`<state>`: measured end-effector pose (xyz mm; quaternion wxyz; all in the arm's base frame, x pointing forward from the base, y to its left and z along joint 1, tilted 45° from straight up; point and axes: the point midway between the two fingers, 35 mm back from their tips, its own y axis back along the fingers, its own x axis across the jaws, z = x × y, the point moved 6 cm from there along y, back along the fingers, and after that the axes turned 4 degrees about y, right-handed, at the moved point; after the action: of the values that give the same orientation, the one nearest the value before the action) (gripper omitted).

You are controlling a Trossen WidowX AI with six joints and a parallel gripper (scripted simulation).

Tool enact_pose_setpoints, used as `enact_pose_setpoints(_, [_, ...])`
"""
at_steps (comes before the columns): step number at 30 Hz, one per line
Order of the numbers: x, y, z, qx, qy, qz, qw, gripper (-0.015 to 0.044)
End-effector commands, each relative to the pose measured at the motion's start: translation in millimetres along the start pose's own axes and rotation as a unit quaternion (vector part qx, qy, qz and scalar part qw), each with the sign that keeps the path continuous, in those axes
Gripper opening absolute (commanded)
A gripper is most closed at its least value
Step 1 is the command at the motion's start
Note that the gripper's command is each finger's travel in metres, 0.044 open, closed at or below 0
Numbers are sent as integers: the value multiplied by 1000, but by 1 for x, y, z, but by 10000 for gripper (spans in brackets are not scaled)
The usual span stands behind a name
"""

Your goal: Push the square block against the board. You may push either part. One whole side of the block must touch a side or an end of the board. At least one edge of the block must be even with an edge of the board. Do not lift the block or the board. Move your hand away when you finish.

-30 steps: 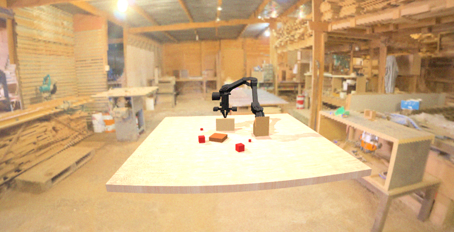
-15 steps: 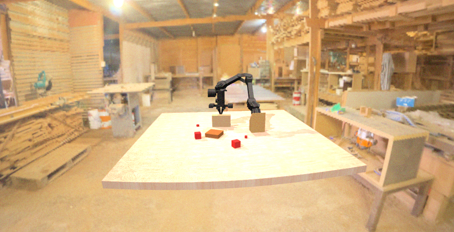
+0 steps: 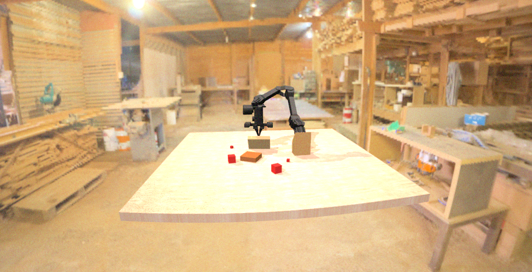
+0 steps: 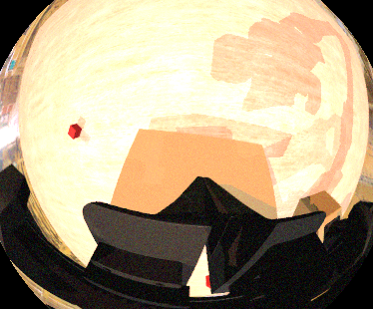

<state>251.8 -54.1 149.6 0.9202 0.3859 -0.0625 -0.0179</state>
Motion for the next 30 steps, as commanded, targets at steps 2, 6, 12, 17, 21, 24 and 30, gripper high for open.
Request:
enact_pose_setpoints(2, [-1, -2, -10, -1, 3, -3, 1000, 0])
enact_pose_setpoints(6, [-1, -2, -8, -1, 3, -3, 1000, 0])
enact_pose_setpoints(12, [0, -2, 1, 0, 3, -3, 1000, 0])
enact_pose_setpoints(17, [0, -2, 9, 0, 3, -3, 1000, 0])
enact_pose_setpoints(21, [0, -2, 15, 0, 3, -3, 1000, 0])
enact_pose_setpoints(24, [-1, -2, 20, -1, 3, -3, 1000, 0])
enact_pose_setpoints(30, [-1, -1, 30, -1, 3, -3, 1000, 0])
